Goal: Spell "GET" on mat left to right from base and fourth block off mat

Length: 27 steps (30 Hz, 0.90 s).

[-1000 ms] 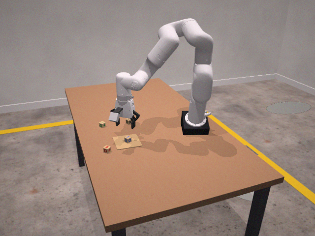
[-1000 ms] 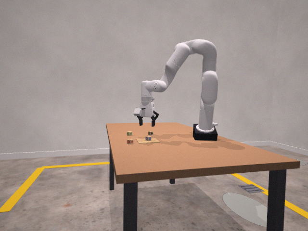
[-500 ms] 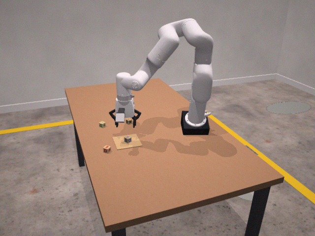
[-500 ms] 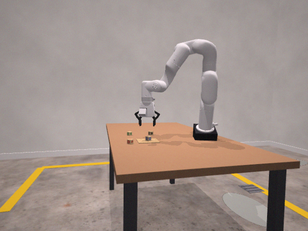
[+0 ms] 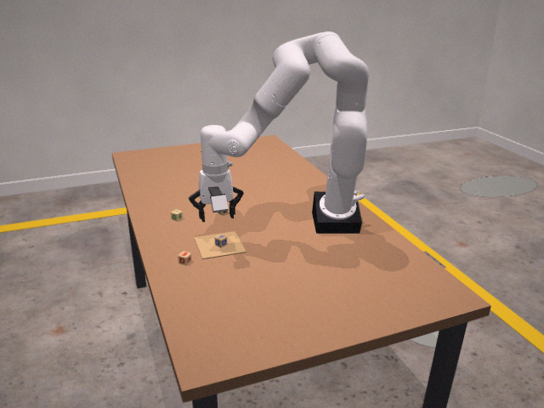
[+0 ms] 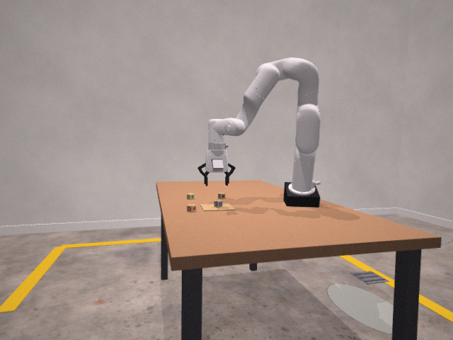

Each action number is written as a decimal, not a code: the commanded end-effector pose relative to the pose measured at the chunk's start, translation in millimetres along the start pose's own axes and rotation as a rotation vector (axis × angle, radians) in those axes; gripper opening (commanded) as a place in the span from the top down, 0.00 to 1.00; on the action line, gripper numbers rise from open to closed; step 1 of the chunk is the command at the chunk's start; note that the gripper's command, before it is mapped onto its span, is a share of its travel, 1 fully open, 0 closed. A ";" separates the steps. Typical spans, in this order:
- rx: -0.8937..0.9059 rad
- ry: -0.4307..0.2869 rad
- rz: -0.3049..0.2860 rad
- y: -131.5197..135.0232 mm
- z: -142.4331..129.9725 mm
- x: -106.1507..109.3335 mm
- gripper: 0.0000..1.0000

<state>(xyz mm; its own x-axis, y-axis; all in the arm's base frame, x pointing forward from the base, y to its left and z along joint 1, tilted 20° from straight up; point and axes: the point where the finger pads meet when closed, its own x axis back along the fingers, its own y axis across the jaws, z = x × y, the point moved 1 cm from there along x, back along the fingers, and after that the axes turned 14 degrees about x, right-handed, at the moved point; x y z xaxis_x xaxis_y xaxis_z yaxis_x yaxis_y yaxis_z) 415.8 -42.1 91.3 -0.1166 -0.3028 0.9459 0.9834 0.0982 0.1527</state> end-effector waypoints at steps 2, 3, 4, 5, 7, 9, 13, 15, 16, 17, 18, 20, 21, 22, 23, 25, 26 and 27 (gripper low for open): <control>0.156 0.006 -0.012 0.5 -1.3 1.2 0.00; 0.177 0.006 -0.012 0.4 -1.3 1.2 0.00; 0.199 0.006 -0.012 0.3 -1.4 1.2 0.00; 0.221 0.005 -0.012 0.2 -1.4 1.2 0.00; 0.266 0.005 -0.013 0.0 -1.5 1.1 0.00; 0.310 0.005 -0.013 -0.2 -1.7 1.1 0.00; 0.399 0.004 -0.013 -0.5 -1.9 1.0 0.00; 0.421 0.004 -0.013 -0.6 -1.9 1.0 0.00; 0.421 0.004 -0.013 -0.6 -1.9 1.0 0.00; 0.486 0.004 -0.013 -0.9 -2.1 1.0 0.00; 0.505 0.004 -0.013 -1.0 -2.1 1.0 0.00; 0.543 0.003 -0.013 -1.2 -2.2 1.0 0.00; 0.564 0.003 -0.013 -1.2 -2.3 0.9 0.00; 0.587 0.003 -0.013 -1.3 -2.4 0.9 0.00; 0.609 0.003 -0.013 -1.4 -2.4 0.9 0.00; 0.653 0.003 -0.013 -1.6 -2.5 0.9 0.00; 0.676 0.003 -0.013 -1.7 -2.6 0.9 0.00; 0.698 0.002 -0.013 -1.8 -2.6 0.9 0.00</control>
<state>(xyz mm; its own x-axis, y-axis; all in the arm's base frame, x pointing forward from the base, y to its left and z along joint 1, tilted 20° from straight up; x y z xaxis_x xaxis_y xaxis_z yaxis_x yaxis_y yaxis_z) 413.6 -43.7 90.1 -0.1162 -0.3029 0.9459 0.7451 0.6031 0.2846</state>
